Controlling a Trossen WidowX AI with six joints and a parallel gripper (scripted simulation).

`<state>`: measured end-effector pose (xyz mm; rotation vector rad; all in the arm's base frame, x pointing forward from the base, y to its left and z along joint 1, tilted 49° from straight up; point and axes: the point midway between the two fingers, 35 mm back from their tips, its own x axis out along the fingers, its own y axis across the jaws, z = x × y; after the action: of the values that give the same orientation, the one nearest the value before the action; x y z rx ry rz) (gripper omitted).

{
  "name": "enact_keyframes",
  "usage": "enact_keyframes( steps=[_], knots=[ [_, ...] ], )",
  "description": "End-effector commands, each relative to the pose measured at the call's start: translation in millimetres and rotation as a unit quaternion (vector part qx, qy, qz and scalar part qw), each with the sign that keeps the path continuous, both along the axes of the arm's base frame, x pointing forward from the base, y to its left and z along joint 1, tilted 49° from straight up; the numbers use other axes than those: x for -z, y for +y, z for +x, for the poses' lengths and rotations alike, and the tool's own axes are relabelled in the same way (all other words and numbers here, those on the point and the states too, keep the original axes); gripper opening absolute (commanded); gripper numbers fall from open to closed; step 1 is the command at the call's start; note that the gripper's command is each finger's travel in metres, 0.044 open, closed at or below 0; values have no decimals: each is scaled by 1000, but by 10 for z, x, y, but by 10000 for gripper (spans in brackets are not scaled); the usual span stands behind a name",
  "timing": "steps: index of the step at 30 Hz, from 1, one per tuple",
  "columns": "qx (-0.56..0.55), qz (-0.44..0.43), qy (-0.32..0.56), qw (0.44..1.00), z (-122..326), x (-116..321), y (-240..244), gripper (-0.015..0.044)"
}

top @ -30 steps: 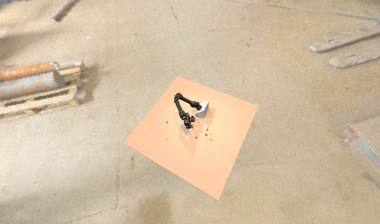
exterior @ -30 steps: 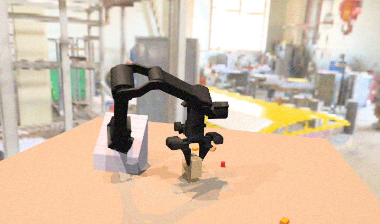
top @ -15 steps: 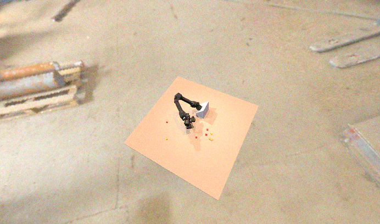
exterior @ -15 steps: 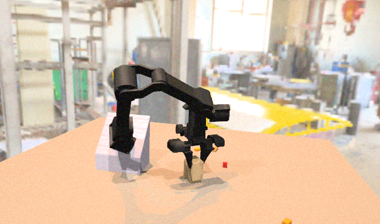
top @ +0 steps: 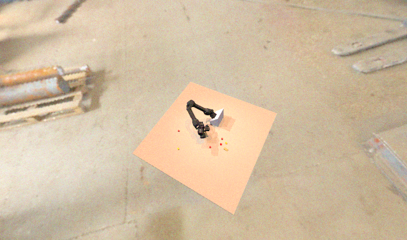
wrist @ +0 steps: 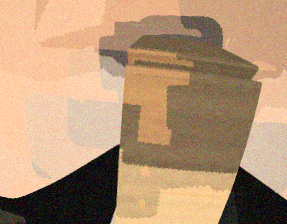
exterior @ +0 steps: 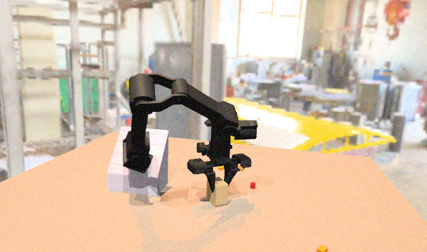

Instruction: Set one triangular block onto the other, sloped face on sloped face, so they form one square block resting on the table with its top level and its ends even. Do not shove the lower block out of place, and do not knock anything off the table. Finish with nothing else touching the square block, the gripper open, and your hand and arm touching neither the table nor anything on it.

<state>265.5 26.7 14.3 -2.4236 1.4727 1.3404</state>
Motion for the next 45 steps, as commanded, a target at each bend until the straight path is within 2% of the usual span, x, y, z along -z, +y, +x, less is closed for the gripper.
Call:
enact_keyframes(
  steps=[1, 38, 45],
  knots=[
    [-2, -3, 0, 1000, 0, 20, -15, 0],
    [-5, -3, -2, 1000, -4, 38, -27, 0],
    [-1, -1, 0, 1000, -9, 40, -25, 184]
  ],
)
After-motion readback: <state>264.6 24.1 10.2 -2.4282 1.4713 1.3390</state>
